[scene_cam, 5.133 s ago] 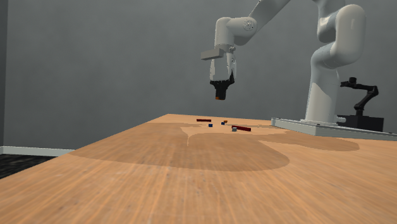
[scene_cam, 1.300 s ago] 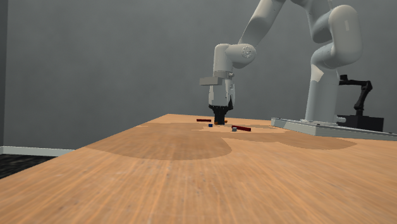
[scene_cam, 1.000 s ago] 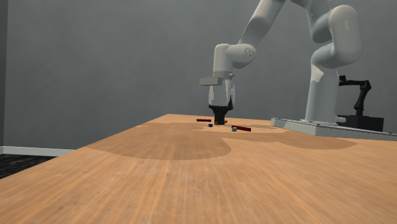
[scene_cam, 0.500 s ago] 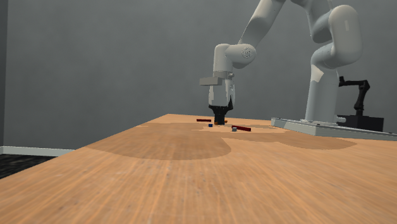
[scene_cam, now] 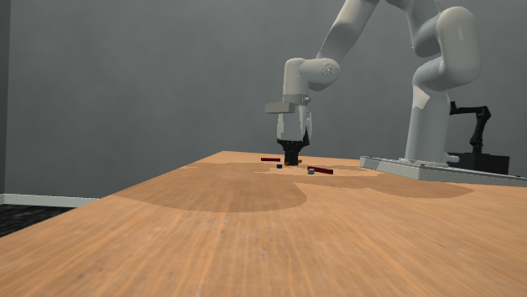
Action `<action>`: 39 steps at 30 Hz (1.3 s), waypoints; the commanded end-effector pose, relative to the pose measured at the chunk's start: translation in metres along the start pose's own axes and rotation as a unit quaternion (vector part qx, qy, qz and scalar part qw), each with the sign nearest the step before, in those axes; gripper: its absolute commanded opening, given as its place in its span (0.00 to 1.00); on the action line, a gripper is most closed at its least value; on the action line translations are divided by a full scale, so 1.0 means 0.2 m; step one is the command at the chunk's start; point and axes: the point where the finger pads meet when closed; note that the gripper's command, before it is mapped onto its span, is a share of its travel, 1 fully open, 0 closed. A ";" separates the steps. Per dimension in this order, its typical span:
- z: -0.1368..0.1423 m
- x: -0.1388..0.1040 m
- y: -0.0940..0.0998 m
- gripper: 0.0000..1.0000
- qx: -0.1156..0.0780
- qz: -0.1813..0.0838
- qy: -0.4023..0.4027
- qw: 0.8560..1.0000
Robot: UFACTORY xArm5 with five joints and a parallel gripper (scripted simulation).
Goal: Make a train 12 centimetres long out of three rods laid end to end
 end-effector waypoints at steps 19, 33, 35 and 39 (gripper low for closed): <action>0.00 0.01 0.01 0.24 -0.001 0.002 0.000 1.000; 0.01 0.00 0.20 0.24 -0.001 0.002 0.000 1.000; 0.01 0.00 0.26 0.24 -0.001 0.002 0.000 1.000; 0.01 0.00 0.34 0.24 -0.001 0.002 0.000 1.000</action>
Point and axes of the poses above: the point where the finger pads meet when closed, its own y axis back along the fingers, its own z axis across the jaws, x = y × z, and after that the axes turned 13 degrees about -y, right-handed
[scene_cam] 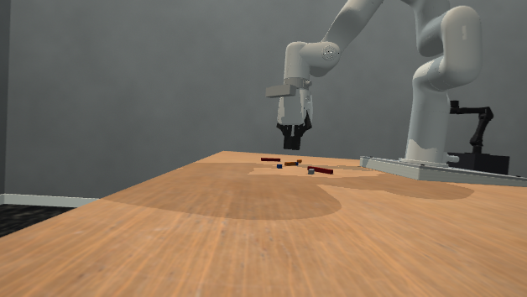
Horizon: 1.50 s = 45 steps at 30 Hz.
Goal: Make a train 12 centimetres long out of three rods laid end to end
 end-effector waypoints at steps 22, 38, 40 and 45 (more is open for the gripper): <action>0.00 0.00 0.22 1.00 0.000 0.001 0.000 1.000; -0.02 0.00 0.22 1.00 -0.001 0.001 0.019 1.000; -0.05 0.01 0.21 1.00 -0.001 0.000 0.058 0.998; -0.12 0.03 0.20 1.00 -0.002 0.000 0.137 0.991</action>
Point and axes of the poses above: the point where the finger pads meet when closed, its own y axis back along the fingers, its own z axis across the jaws, x = y × z, and after that the axes turned 13 degrees about -y, right-handed
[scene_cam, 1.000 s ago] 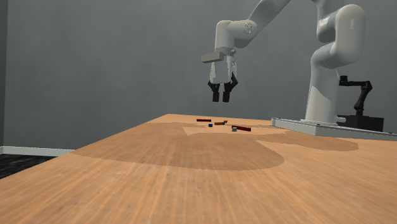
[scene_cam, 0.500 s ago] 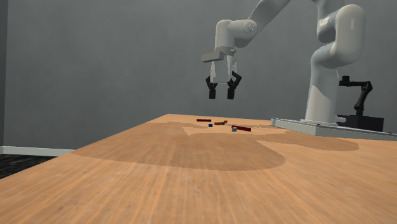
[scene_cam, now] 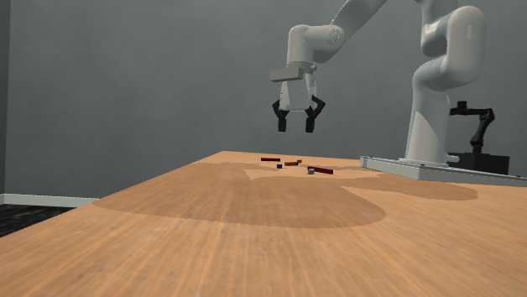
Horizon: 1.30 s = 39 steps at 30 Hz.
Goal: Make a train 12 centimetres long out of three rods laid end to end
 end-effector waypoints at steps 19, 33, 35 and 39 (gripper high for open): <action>-0.27 0.08 -0.04 1.00 -0.005 0.000 0.323 0.947; -0.43 0.10 -0.07 1.00 -0.007 -0.003 0.494 0.869; -0.45 0.10 -0.08 1.00 -0.007 -0.003 0.518 0.855; -0.50 0.10 -0.09 1.00 -0.007 -0.004 0.565 0.825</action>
Point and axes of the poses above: the point where the finger pads meet when closed, its own y axis back along the fingers, its own z axis across the jaws, x = y × z, and after that the axes turned 13 degrees about -y, right-handed
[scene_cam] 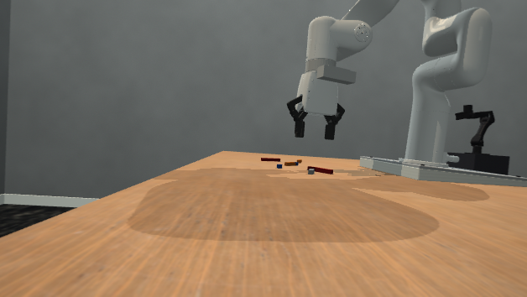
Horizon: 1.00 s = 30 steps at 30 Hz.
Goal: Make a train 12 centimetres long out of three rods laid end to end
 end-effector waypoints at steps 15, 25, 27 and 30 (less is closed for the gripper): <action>-0.05 0.12 -0.02 0.24 -0.003 -0.002 0.155 0.988; -0.05 0.12 -0.02 0.24 -0.003 -0.002 0.155 0.988; -0.05 0.12 -0.02 0.24 -0.003 -0.002 0.155 0.988; -0.05 0.12 -0.02 0.24 -0.003 -0.002 0.155 0.988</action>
Point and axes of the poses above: the point where the finger pads meet when closed, its own y axis back along the fingers, its own z axis across the jaws, x = y × z, and after that the axes turned 13 degrees about -y, right-handed
